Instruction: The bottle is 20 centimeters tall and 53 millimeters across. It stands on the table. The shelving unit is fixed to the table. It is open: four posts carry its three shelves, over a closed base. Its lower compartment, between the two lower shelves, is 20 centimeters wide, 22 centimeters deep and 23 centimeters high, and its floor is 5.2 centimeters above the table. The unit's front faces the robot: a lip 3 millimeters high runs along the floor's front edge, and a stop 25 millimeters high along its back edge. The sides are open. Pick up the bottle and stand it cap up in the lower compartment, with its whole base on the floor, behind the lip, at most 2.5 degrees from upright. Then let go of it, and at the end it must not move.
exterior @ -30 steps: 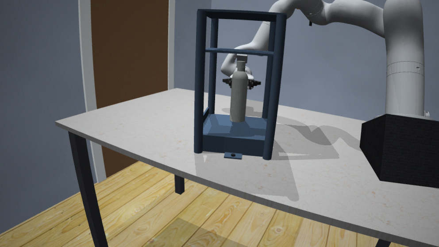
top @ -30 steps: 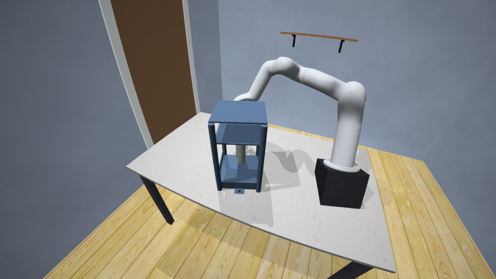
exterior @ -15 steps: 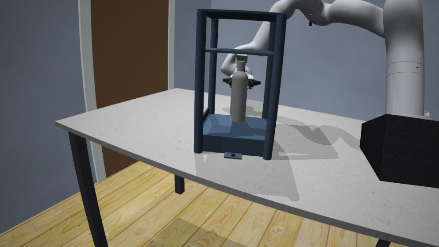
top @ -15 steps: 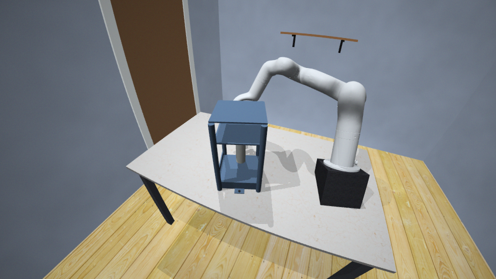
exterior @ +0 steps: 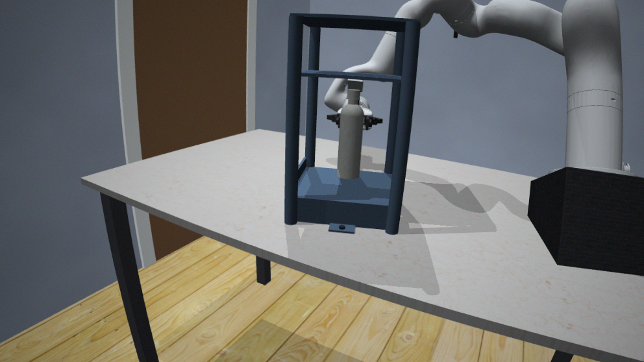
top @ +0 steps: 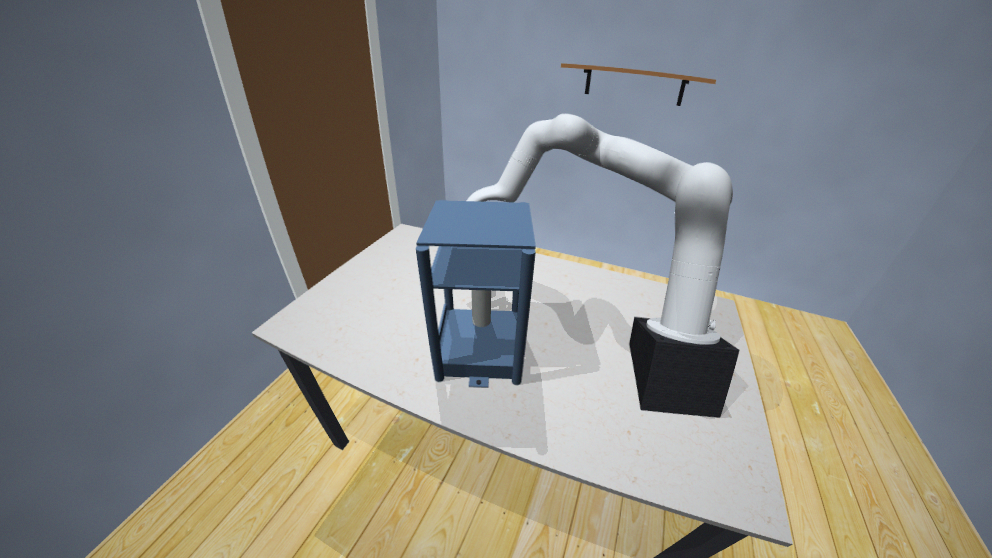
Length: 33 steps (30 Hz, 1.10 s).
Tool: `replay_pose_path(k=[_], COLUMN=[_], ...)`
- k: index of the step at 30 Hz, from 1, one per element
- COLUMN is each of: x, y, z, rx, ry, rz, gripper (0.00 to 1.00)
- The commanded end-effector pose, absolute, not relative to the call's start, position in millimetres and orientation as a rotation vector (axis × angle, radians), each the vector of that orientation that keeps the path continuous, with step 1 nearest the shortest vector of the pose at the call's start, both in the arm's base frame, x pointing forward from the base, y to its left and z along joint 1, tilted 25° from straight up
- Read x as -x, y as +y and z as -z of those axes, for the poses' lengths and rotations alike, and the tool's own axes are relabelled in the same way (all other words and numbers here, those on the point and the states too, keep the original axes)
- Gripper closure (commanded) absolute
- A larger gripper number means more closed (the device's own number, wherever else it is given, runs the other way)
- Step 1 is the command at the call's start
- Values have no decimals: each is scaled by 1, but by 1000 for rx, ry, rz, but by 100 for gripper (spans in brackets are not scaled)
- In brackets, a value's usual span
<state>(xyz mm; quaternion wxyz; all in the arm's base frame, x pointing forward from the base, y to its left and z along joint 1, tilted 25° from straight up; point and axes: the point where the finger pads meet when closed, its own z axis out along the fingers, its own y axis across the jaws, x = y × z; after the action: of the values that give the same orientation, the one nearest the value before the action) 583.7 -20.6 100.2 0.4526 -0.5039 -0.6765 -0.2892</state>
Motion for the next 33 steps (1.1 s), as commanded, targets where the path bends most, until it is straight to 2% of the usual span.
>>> replay_pose_path(k=[1, 33], x=[-584, -578], y=[-19, 11], z=[-104, -168], rx=[1244, 1244], ry=[-1673, -1673], rz=[715, 715], gripper=[25, 25])
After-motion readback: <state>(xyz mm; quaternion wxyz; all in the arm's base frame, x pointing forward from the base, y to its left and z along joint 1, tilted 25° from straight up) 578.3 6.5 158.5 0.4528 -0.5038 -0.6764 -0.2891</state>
